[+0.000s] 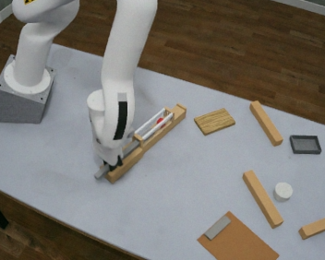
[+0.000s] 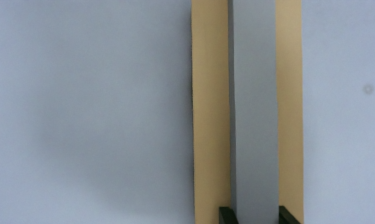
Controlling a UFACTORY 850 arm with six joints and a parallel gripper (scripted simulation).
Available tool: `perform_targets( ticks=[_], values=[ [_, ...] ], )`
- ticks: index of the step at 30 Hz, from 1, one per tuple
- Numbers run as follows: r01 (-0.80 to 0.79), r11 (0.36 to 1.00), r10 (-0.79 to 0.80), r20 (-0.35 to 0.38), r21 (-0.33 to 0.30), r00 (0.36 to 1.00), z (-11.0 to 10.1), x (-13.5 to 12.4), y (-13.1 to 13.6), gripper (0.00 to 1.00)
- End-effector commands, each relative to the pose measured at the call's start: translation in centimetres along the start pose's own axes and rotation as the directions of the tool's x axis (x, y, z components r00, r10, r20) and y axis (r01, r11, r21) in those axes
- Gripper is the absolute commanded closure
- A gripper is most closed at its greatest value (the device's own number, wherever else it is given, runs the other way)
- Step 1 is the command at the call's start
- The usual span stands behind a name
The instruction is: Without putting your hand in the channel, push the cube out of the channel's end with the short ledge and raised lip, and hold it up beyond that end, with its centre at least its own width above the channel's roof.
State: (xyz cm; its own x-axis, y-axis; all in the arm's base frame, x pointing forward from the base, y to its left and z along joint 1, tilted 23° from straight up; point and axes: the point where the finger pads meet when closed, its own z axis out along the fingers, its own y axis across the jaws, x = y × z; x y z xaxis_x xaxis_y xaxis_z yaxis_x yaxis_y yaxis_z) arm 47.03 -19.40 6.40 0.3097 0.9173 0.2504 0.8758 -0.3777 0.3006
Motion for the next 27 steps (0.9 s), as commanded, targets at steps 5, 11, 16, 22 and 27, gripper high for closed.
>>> perform_targets(
  ticks=[5,11,16,22,27],
  values=[
    [0.0,1.0,0.0,0.0,-0.002,1.0,0.0,2.0,0.1,1.0],
    [0.0,1.0,0.0,0.0,-0.002,1.0,0.0,3.9,0.1,1.0],
    [0.0,1.0,0.0,0.0,-0.002,1.0,0.0,4.8,0.1,1.0],
    [0.0,1.0,0.0,0.0,-0.002,1.0,0.0,6.5,0.1,1.0],
    [0.0,1.0,0.0,0.0,-0.002,1.0,0.0,7.8,0.1,1.0]
  ],
)
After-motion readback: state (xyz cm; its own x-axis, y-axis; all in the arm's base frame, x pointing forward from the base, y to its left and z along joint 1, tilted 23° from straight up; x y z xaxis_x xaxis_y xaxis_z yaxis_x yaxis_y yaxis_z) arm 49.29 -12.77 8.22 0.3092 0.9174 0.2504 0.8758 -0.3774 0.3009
